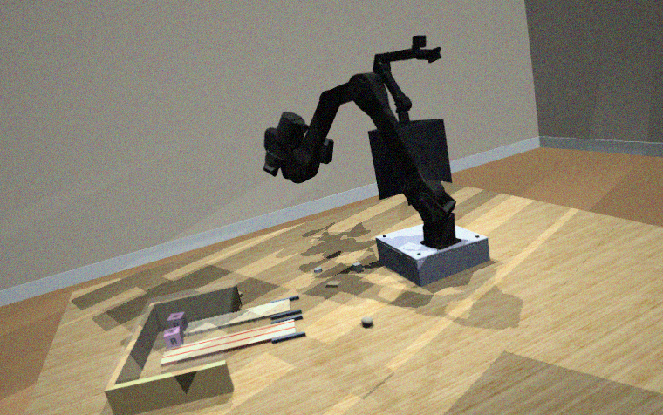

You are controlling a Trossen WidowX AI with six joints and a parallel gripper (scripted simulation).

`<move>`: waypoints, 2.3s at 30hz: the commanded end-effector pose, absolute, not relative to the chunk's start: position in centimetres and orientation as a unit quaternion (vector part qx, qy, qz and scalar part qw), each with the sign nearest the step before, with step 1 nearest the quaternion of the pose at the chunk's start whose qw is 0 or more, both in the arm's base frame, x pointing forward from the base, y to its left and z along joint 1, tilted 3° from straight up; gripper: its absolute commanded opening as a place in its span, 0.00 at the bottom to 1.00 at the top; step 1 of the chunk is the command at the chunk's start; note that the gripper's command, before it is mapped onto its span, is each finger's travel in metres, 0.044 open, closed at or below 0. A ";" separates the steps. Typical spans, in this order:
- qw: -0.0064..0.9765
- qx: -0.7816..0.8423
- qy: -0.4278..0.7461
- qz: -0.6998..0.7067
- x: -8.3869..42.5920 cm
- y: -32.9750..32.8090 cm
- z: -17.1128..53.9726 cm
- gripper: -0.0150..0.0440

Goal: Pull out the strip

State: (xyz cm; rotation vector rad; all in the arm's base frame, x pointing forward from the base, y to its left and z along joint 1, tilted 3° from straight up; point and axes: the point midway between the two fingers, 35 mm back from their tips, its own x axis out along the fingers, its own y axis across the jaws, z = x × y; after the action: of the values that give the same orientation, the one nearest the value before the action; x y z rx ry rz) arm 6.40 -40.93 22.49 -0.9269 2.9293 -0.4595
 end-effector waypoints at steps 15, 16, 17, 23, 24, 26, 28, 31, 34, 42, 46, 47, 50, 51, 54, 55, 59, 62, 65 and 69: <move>-0.411 -0.528 0.625 0.401 22.6 -37.3 26.0 0.93; -0.448 -0.529 0.583 0.424 23.8 -36.6 25.9 0.93; -0.485 -0.527 0.539 0.443 24.9 -35.8 25.7 0.93; -0.658 -0.483 0.308 0.490 29.6 -30.8 24.1 0.93; -0.681 -0.471 0.273 0.489 30.2 -29.9 23.8 0.93; -0.726 -0.446 0.203 0.483 31.2 -28.1 23.1 0.93; -0.768 -0.415 0.134 0.469 32.1 -26.1 22.4 0.93; -0.823 -0.363 0.035 0.435 33.1 -23.0 21.2 0.93; -0.869 -0.303 -0.058 0.386 33.6 -19.8 19.9 0.93; -0.939 -0.122 -0.258 0.191 32.8 -10.5 16.4 0.93; -0.944 -0.045 -0.314 0.092 31.5 -6.8 15.0 0.93; -0.944 -0.043 -0.315 0.089 31.5 -6.6 15.0 0.93; -0.944 -0.043 -0.315 0.089 31.5 -6.6 15.0 0.93; -0.944 -0.043 -0.315 0.089 31.5 -6.6 15.0 0.93; -0.944 -0.043 -0.315 0.089 31.5 -6.6 15.0 0.93; -0.944 -0.043 -0.315 0.089 31.5 -6.6 15.0 0.93; -0.944 -0.043 -0.315 0.089 31.5 -6.6 15.0 0.93; -0.944 -0.043 -0.315 0.089 31.5 -6.6 15.0 0.93; -0.944 -0.043 -0.315 0.089 31.5 -6.6 15.0 0.93; -0.943 -0.044 -0.319 0.089 31.5 -6.7 14.9 0.89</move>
State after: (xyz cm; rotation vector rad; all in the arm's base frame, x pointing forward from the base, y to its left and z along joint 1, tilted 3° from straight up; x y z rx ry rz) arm 31.47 -6.73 14.95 0.0929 0.6427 -0.1881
